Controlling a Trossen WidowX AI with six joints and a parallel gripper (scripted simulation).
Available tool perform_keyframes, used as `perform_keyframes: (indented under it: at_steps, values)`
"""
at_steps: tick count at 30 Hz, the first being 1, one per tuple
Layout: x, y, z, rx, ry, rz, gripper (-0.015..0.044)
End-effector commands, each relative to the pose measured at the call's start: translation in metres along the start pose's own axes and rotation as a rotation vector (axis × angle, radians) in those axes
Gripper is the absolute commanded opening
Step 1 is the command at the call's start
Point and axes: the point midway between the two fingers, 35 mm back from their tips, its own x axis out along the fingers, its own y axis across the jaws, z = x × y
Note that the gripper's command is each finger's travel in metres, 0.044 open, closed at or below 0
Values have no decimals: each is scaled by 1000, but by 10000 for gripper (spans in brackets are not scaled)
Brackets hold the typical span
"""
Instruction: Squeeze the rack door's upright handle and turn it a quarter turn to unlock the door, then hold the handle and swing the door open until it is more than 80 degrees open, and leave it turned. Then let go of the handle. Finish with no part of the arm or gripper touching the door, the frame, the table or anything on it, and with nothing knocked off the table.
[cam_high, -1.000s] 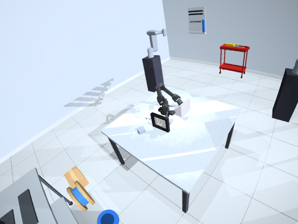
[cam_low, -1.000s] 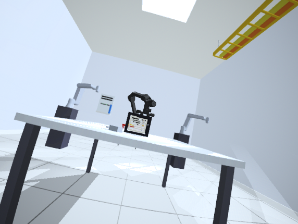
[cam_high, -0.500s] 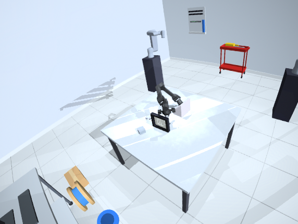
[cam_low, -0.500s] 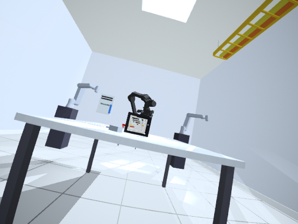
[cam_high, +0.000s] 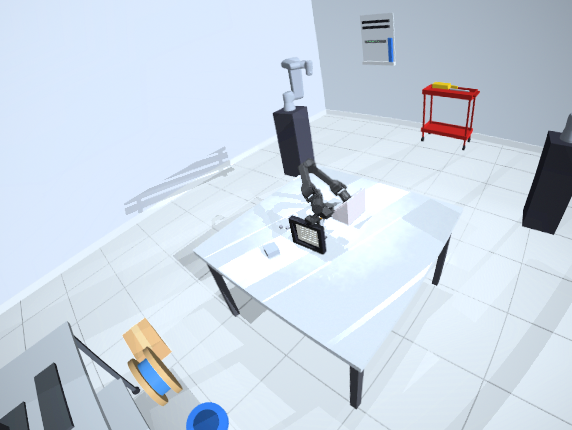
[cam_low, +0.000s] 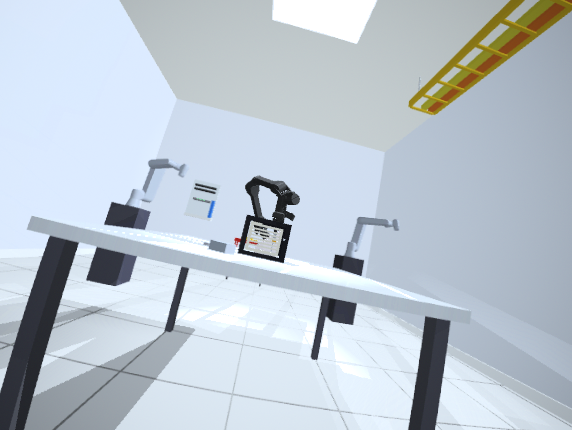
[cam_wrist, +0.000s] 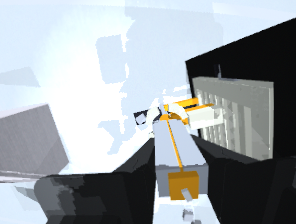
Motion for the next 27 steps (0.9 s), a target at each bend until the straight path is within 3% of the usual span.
perform_keyframes:
  at_steps: [1,7,21,27]
  values:
    - [1,0,0,-218,0,-1,27]
    - [1,0,0,-480,0,-1,27]
    - [1,0,0,-488,0,-1,27]
    - [1,0,0,-488,0,-1,185]
